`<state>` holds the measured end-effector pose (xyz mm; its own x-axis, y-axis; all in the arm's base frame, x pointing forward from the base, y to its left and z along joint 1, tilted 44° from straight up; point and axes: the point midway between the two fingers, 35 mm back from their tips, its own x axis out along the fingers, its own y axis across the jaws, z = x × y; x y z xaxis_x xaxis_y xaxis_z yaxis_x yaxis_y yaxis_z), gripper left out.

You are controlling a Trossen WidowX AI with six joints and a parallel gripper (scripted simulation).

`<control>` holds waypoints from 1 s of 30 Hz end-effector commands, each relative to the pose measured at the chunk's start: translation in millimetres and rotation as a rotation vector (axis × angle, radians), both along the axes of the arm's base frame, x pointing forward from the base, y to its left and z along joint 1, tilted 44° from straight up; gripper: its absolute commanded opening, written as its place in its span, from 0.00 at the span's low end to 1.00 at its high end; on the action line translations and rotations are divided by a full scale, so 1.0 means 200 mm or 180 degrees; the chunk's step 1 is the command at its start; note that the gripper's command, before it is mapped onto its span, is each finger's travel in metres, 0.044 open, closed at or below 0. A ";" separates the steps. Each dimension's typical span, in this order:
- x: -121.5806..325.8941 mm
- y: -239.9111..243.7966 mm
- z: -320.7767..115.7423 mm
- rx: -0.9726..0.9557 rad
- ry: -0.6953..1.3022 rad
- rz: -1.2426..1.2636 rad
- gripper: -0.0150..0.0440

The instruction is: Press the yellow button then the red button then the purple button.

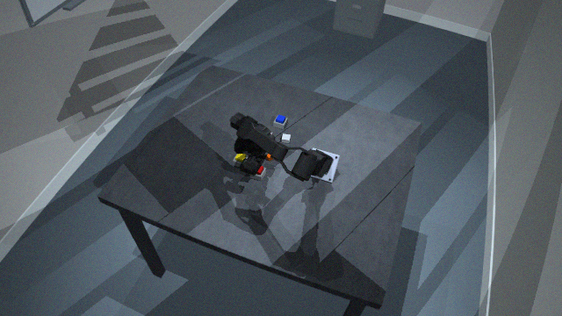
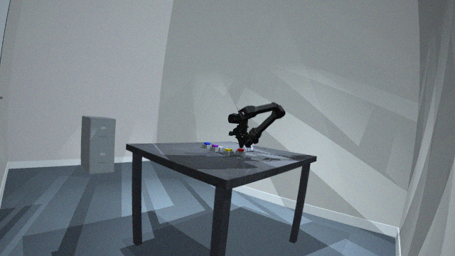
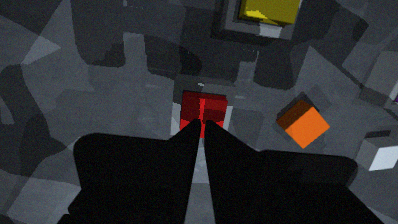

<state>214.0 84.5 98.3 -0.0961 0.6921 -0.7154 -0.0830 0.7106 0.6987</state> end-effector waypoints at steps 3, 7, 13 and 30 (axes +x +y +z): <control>0.02 -0.07 0.07 -0.0012 -0.0018 -0.0008 0.29; 0.04 -0.22 0.22 -0.0024 -0.0016 -0.0010 0.29; 0.07 -0.31 0.26 -0.0028 -0.0006 -0.0024 0.29; 0.36 -0.91 -0.36 -0.0047 -0.0034 -0.0008 0.29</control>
